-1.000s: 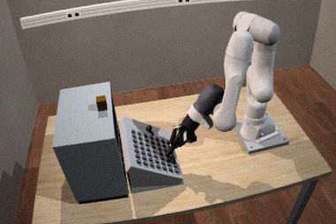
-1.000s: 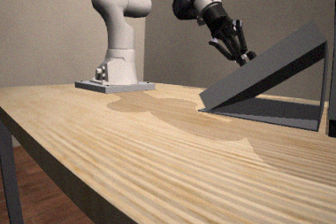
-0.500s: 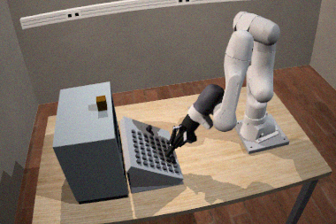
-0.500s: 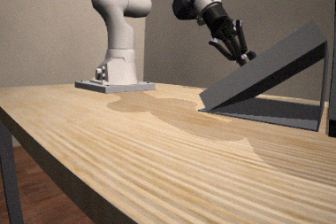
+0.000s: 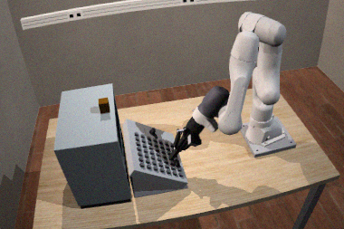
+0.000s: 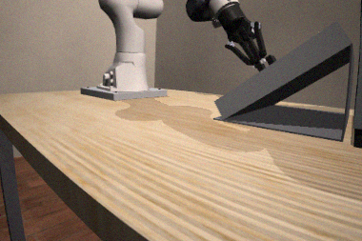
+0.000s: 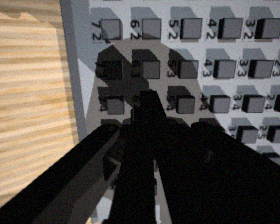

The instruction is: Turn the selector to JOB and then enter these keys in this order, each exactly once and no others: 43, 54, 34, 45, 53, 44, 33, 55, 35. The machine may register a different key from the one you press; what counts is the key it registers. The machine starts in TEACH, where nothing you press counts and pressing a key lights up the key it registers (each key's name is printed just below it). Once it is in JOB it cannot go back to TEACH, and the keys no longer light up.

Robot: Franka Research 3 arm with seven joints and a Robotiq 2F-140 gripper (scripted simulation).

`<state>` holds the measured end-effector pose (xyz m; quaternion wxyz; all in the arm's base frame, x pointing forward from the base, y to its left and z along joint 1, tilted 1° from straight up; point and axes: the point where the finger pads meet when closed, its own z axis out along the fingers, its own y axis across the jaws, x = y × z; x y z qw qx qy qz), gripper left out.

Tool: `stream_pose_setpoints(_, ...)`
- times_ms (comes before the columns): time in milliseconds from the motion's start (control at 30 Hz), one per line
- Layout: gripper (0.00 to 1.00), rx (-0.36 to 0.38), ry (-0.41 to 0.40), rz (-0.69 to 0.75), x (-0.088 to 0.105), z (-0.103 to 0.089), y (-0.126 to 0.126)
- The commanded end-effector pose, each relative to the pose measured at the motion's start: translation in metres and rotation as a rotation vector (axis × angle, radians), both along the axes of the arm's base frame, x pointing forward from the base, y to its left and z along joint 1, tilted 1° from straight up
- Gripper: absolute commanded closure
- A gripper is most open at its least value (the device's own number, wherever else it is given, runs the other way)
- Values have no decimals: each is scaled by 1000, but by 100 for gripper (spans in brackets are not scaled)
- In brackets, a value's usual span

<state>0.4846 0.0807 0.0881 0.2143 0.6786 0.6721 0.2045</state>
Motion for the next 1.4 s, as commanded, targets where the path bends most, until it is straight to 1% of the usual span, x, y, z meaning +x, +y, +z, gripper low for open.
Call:
stream_pose_setpoints(0,90,-2,-5,-2,2,2,-1)
stream_pose_setpoints(833,90,-2,-5,-2,2,2,-1)
stream_pose_setpoints(1233,90,-2,-5,-2,-4,10,-1)
stream_pose_setpoints(1367,90,-2,-5,-2,-8,16,-1)
